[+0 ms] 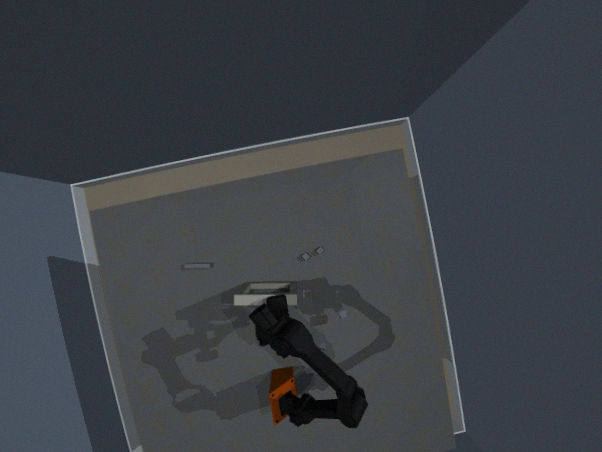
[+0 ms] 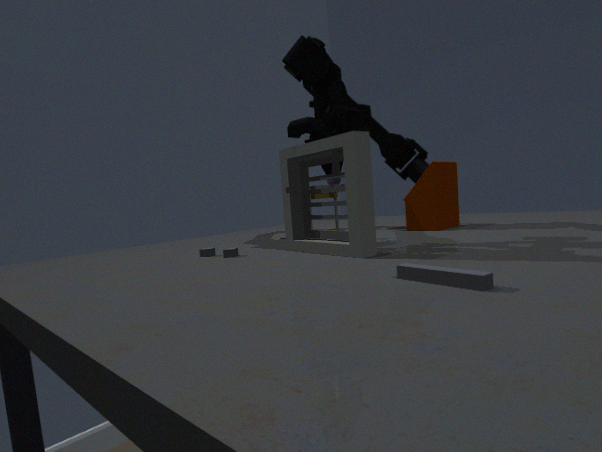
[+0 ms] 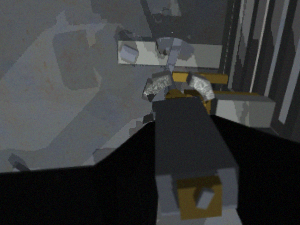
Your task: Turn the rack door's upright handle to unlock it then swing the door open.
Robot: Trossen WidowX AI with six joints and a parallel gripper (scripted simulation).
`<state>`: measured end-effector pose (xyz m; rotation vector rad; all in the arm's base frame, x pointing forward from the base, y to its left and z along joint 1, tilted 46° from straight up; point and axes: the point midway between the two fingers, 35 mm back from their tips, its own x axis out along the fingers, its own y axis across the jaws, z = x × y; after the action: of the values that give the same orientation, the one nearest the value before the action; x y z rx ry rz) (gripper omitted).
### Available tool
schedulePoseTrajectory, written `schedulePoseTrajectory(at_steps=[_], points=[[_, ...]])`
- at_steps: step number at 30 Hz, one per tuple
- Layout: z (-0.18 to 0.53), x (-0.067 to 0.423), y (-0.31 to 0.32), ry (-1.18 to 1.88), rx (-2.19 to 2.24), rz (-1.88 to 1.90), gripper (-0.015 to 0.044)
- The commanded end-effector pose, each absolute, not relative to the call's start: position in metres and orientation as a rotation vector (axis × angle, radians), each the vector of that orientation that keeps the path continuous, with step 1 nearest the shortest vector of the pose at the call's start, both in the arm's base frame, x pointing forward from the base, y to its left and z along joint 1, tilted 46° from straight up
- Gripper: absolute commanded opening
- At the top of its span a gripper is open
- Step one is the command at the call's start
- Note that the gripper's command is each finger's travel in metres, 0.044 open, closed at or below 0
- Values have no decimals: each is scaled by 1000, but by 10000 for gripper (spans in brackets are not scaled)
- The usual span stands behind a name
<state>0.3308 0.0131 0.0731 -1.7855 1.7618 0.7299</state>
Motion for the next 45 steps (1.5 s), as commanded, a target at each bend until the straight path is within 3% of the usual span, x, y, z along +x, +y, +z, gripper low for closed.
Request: schedulePoseTrajectory(at_steps=[1, 45], points=[[73, 331, 13, 1761, -1781, 729, 18], [45, 290, 40, 1714, -1246, 22, 18]])
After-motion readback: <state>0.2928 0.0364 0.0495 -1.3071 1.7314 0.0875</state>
